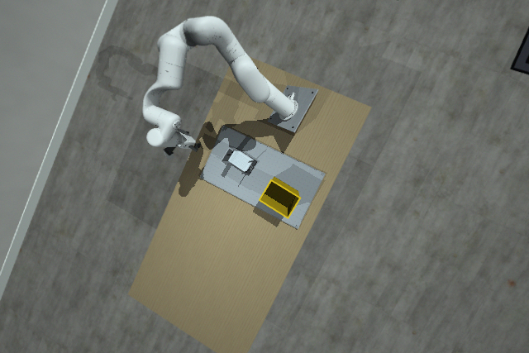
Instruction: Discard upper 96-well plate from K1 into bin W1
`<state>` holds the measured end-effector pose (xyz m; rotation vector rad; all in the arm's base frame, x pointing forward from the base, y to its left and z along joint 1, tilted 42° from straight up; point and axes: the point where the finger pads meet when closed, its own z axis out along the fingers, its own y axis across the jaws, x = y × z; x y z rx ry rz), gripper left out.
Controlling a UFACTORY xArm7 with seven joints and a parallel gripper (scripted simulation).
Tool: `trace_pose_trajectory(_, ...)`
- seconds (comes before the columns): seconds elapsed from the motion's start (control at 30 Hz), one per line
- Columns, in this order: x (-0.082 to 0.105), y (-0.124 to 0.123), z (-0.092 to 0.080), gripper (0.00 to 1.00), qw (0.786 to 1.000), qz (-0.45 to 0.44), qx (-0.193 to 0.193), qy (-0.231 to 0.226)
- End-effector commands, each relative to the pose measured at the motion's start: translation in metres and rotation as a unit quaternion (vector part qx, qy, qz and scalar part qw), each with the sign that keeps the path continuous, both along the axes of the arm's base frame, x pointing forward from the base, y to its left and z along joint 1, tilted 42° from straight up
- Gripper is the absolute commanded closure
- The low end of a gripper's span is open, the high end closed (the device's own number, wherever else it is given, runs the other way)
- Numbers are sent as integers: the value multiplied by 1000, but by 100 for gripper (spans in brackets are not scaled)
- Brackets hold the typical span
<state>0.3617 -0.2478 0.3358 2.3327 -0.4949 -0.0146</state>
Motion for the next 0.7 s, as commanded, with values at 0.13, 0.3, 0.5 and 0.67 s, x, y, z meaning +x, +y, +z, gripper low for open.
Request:
trace_pose_trajectory(0.13, 13, 24, -15, 0, 997, -57, -13, -58)
trace_pose_trajectory(0.3, 20, 41, -27, 0, 990, -101, -20, -100)
trace_pose_trajectory(0.5, 24, 54, -36, 0, 982, -134, -25, -133)
trace_pose_trajectory(0.67, 28, 70, -46, 0, 972, -165, -30, -163)
